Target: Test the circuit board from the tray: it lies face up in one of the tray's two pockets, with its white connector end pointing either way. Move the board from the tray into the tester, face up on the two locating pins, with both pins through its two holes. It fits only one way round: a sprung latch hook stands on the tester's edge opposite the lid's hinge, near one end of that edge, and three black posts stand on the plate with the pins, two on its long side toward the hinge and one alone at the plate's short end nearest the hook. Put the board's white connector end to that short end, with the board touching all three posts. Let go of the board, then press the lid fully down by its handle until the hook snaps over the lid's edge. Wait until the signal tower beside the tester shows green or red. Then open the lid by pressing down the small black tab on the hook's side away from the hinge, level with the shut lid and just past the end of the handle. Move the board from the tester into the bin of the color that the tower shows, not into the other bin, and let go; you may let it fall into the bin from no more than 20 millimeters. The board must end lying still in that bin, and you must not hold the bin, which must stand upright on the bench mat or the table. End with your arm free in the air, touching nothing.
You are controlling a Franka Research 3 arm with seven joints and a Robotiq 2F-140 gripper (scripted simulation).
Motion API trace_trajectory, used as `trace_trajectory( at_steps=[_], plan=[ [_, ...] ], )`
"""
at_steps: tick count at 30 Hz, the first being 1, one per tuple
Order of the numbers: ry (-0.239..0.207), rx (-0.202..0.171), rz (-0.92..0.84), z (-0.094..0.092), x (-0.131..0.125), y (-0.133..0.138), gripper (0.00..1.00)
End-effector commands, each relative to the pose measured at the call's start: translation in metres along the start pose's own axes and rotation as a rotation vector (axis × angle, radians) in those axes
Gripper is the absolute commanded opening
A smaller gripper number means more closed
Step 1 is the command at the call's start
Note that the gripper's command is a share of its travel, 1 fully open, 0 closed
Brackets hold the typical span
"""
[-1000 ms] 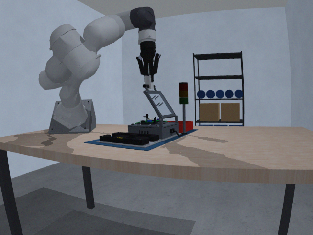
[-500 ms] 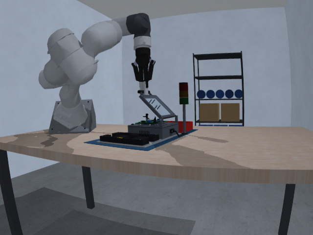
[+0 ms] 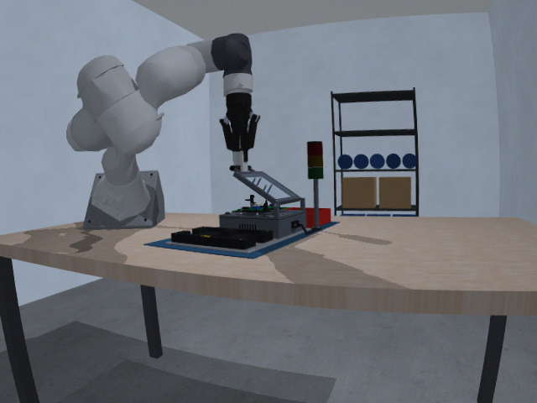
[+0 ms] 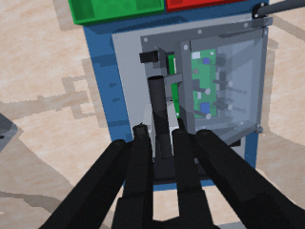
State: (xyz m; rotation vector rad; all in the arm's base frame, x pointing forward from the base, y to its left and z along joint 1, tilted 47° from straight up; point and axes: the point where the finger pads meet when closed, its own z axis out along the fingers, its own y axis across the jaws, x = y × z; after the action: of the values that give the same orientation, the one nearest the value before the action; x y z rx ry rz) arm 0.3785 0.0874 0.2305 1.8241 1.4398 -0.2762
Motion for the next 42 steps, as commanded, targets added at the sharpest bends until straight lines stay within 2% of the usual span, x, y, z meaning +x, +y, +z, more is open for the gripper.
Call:
trace_trajectory(
  at_steps=[1, 28, 42],
  plan=[
    [0.0, 0.011, 0.012, 0.011, 0.001, -0.008, 0.0],
    [0.0, 0.011, 0.012, 0.072, 0.001, -0.026, 0.0],
    [0.0, 0.011, 0.012, 0.087, 0.001, -0.028, 0.0]
  ],
)
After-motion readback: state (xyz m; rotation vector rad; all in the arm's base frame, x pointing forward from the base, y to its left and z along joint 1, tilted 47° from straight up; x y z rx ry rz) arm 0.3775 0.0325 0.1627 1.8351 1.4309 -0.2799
